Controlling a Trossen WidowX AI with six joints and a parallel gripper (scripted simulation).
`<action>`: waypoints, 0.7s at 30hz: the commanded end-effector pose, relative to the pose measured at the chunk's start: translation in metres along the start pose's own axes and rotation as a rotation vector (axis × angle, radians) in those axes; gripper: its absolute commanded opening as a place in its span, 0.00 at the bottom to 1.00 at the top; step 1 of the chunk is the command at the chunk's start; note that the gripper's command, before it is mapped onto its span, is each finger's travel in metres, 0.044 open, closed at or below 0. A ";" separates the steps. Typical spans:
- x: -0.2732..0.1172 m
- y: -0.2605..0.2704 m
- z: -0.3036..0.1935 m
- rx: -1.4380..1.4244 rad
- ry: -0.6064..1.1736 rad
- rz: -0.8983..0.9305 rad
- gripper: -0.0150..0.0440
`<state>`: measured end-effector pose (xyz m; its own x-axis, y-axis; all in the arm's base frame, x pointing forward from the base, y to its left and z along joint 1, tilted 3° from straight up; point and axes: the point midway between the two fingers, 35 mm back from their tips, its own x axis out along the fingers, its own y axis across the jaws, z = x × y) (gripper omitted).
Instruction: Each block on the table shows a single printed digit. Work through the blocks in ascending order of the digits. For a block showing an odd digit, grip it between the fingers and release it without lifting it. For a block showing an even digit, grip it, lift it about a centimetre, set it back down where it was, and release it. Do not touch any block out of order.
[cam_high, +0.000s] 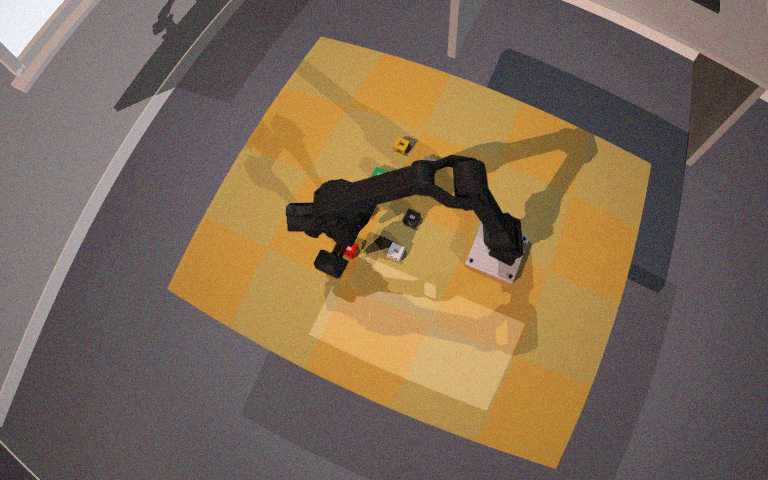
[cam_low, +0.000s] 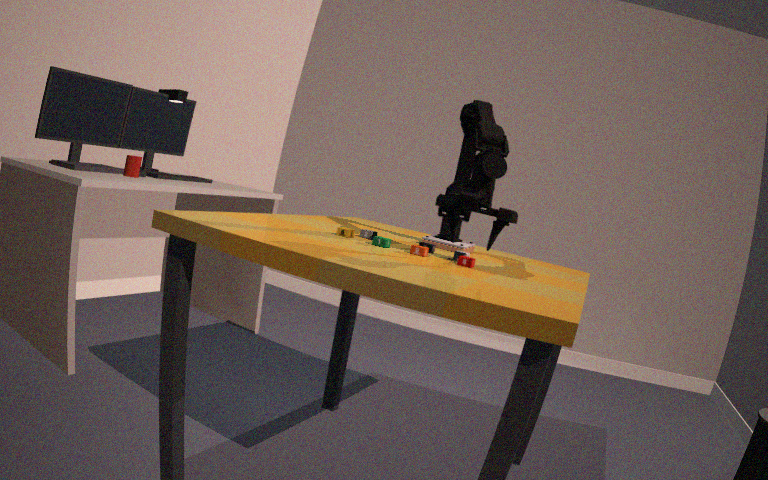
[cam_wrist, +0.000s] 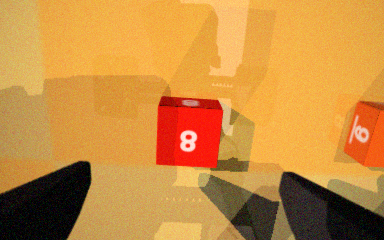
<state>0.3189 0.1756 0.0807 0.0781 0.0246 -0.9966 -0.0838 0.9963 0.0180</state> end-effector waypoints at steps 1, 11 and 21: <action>-0.021 0.001 0.002 -0.003 -0.002 0.000 0.80; -0.082 0.000 0.000 -0.003 0.000 -0.001 0.46; -0.082 -0.009 0.003 -0.003 -0.001 -0.001 0.46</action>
<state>0.3126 0.1726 0.1610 0.0753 0.0234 -0.9969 -0.0874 0.9960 0.0168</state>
